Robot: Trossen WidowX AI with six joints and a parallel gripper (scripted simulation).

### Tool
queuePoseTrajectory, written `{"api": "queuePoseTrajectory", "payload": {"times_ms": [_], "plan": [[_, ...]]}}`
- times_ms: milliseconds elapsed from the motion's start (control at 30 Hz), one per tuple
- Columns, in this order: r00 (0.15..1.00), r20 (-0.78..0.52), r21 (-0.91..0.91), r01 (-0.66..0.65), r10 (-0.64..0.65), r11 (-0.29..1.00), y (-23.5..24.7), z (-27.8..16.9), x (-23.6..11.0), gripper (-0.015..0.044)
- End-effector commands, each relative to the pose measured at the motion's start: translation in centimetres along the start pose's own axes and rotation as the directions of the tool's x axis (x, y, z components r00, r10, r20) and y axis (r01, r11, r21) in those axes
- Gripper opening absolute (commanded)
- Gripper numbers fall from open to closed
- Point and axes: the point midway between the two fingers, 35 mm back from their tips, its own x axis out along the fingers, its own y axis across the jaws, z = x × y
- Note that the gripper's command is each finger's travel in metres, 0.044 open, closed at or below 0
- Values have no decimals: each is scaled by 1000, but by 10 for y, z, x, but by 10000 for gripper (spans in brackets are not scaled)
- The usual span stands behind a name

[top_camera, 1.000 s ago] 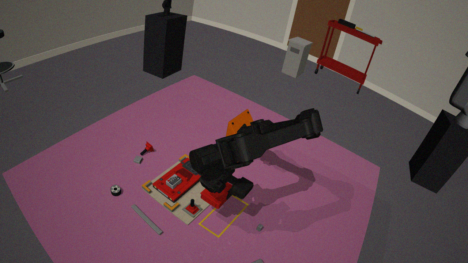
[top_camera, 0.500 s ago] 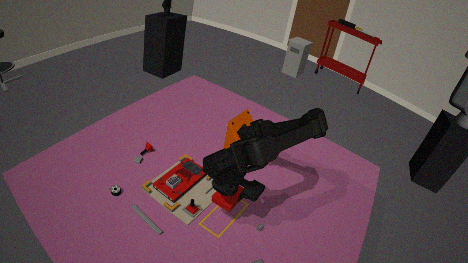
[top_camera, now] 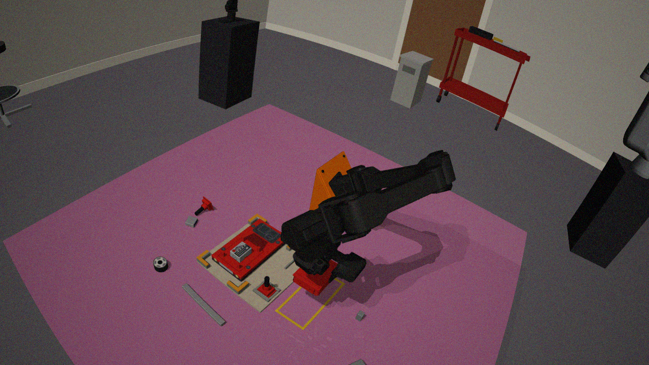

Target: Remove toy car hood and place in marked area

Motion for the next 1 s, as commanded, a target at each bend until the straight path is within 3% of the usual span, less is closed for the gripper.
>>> {"api": "queuePoseTrajectory", "payload": {"times_ms": [0,967], "plan": [[1000,1,6,-6,6,1000,0,0,2,0],[1000,1,6,-4,4,1000,0,1,19,0]]}}
